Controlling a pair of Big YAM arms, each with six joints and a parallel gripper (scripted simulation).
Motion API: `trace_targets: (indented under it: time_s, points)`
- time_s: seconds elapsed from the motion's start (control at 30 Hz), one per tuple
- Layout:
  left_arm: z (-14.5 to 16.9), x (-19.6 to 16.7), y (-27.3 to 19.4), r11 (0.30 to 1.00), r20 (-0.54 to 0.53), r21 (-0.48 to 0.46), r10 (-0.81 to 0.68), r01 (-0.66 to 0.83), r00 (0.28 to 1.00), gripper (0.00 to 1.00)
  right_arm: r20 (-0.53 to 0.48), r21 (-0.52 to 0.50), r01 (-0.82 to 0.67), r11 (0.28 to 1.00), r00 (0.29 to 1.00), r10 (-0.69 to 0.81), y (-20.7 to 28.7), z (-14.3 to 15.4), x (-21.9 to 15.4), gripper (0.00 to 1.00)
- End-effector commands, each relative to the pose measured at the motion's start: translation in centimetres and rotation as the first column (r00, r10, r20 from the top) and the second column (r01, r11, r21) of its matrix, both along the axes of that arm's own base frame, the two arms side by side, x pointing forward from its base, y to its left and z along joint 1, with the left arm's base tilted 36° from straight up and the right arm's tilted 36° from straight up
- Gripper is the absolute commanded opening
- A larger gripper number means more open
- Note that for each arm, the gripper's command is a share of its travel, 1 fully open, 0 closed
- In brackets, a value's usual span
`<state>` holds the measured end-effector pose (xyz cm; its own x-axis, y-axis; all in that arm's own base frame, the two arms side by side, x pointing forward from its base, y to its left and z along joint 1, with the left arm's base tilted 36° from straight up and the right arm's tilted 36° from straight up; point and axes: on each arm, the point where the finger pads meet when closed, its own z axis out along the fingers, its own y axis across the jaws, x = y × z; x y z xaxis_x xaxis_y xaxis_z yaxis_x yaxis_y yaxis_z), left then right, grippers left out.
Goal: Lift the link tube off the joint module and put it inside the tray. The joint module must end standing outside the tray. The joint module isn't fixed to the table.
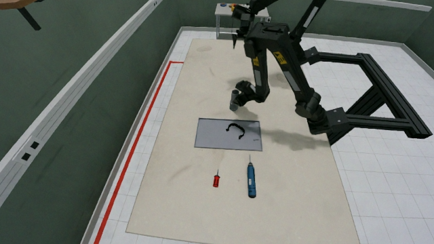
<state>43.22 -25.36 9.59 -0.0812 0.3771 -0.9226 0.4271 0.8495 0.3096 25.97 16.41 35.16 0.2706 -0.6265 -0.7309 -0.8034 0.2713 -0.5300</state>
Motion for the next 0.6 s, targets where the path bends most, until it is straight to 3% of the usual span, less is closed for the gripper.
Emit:
trace_targets:
  time_s: [0.0,0.57]
  points:
    - [3.6,0.1,-1.5,0.998,0.076,-0.047,-0.028,0.031,0.997,0.45,0.04,0.006,-0.002,1.0,0.999,0.002,0.0,1.8,0.0,1.0]
    - [4.8,-2.1,-1.0,0.999,0.038,-0.031,-0.017,0.018,0.999,0.45,0.04,0.006,-0.002,1.0,0.999,0.002,0.0,1.8,0.0,1.0]
